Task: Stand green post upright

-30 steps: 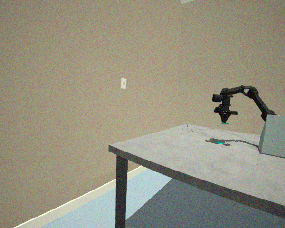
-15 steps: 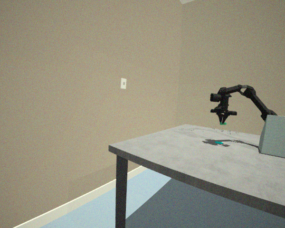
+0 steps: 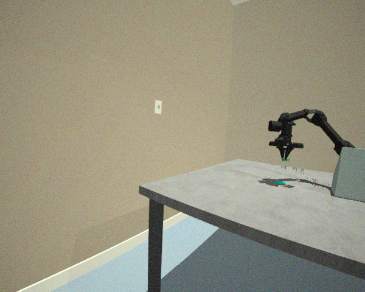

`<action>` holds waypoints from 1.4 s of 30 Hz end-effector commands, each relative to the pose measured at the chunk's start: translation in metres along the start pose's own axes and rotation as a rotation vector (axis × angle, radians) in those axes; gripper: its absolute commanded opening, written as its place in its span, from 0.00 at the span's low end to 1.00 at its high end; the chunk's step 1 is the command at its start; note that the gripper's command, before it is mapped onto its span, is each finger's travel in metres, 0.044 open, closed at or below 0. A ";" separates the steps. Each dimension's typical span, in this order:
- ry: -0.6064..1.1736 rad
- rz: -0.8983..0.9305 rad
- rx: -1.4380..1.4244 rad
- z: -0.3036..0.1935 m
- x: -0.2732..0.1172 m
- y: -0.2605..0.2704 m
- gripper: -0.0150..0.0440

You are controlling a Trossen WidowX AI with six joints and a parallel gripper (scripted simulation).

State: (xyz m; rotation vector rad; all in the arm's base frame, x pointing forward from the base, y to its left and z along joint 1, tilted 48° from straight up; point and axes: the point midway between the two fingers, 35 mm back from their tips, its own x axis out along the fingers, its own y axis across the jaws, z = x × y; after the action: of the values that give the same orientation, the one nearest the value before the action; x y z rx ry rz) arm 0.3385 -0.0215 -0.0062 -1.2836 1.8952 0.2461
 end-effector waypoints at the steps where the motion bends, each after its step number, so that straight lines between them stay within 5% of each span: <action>1: -0.021 0.028 -0.003 -0.001 0.004 0.002 0.29; 42: -0.263 0.221 -0.007 -0.001 0.025 0.015 0.29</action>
State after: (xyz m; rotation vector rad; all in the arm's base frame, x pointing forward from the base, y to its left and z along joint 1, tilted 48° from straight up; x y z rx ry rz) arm 0.3235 -0.0320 -0.0262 -1.0115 1.8178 0.4904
